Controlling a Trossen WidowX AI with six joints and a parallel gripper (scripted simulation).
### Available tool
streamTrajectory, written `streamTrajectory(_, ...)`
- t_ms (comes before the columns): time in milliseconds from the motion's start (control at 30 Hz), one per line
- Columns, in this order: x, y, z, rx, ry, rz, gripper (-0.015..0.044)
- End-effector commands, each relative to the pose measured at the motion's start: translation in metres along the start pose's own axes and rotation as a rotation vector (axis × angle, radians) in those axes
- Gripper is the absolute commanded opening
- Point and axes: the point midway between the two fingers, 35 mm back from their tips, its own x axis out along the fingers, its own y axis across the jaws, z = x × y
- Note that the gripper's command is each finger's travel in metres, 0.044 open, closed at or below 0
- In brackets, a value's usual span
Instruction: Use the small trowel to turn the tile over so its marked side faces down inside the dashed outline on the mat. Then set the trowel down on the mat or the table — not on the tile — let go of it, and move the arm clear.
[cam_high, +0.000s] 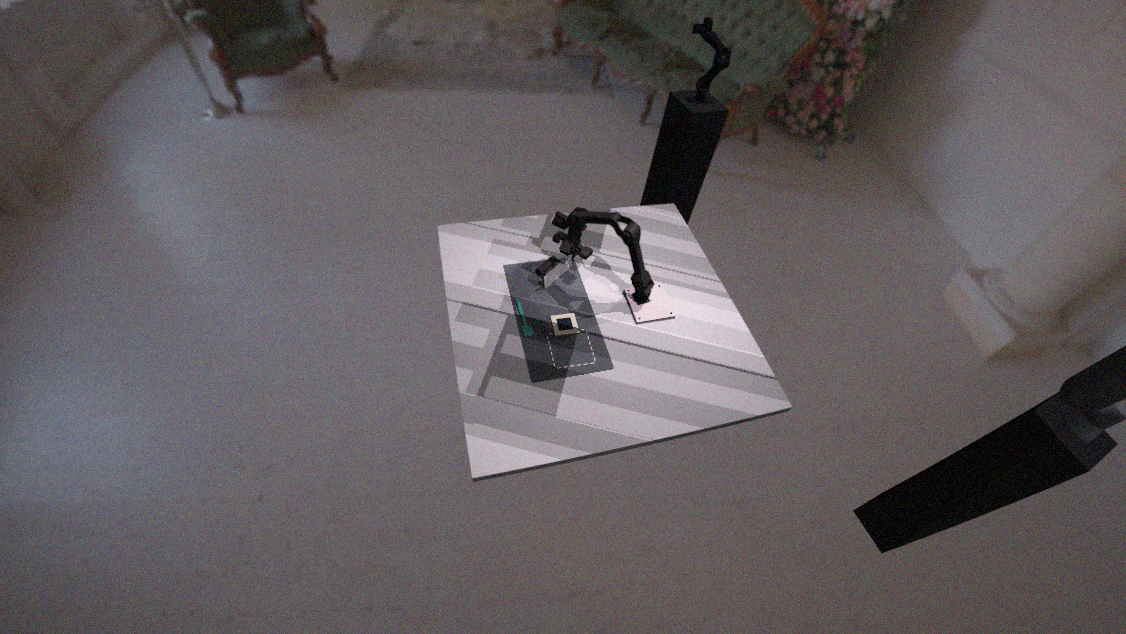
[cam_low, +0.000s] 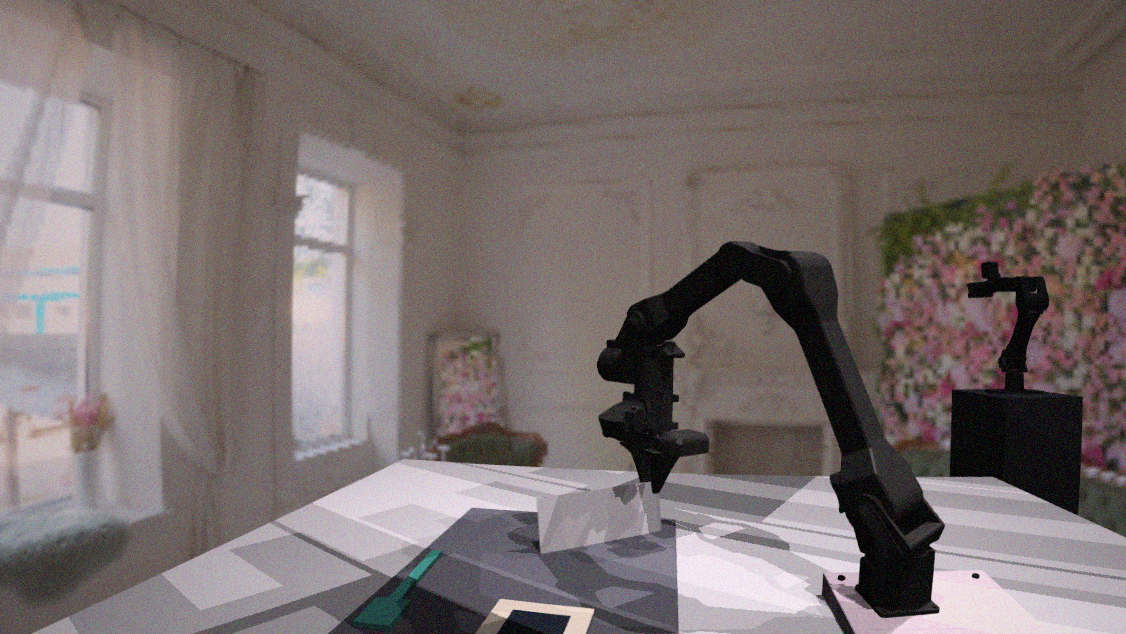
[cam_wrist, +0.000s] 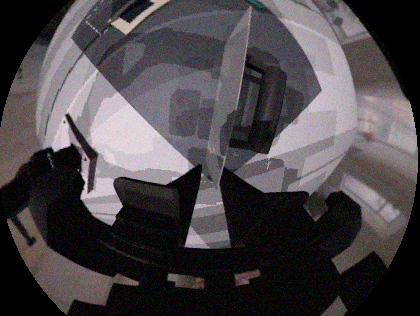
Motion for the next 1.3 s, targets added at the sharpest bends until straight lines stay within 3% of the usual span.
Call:
streamTrajectory(0,0.004,0.011,-0.001,0.006,0.004,0.013,0.01)
streamTrajectory(967,0.029,0.047,-0.001,0.006,0.004,0.016,0.01)
streamTrajectory(1267,-0.016,0.05,-0.001,0.006,0.005,0.016,0.01)
